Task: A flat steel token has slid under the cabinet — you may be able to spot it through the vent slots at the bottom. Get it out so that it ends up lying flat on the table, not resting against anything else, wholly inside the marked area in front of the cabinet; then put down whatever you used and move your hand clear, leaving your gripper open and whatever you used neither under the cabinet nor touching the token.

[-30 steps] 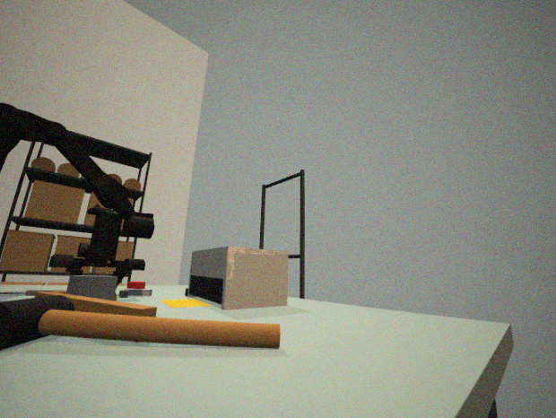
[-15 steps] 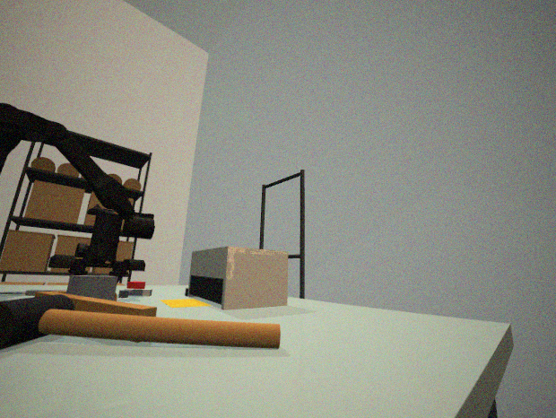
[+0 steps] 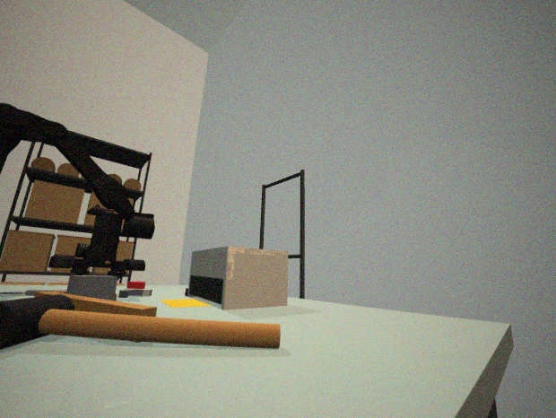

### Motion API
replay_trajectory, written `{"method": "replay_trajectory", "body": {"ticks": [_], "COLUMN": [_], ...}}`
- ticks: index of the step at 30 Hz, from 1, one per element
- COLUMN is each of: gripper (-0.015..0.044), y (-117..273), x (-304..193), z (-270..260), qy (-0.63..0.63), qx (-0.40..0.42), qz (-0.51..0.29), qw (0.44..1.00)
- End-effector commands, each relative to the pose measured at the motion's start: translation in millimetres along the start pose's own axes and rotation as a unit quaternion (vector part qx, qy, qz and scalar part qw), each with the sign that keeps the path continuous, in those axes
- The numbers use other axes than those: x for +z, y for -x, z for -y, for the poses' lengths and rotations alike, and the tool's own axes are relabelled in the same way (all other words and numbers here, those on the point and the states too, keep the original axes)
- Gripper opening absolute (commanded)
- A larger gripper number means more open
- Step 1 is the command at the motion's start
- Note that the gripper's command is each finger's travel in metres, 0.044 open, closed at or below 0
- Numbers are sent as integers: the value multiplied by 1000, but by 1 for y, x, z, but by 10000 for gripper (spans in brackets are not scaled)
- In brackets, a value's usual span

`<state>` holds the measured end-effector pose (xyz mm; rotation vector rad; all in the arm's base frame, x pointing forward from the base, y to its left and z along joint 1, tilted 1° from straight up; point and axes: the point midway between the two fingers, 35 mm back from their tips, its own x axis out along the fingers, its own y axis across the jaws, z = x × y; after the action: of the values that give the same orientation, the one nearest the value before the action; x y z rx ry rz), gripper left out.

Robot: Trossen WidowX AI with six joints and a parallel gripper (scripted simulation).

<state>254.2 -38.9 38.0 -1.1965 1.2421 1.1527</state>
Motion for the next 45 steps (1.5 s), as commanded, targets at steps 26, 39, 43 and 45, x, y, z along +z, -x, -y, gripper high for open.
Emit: {"method": "replay_trajectory", "body": {"ticks": [26,39,43,45], "gripper": [270,270,270,270], "y": [1,30,45,53], "x": [-1,-1,-1,-1], "z": [0,0,0,0], "qy": [1,0,1,2], "qx": [-1,-1,-1,-1], "qz": [3,3,3,3], "qw": [1000,1000,1000,1000]}}
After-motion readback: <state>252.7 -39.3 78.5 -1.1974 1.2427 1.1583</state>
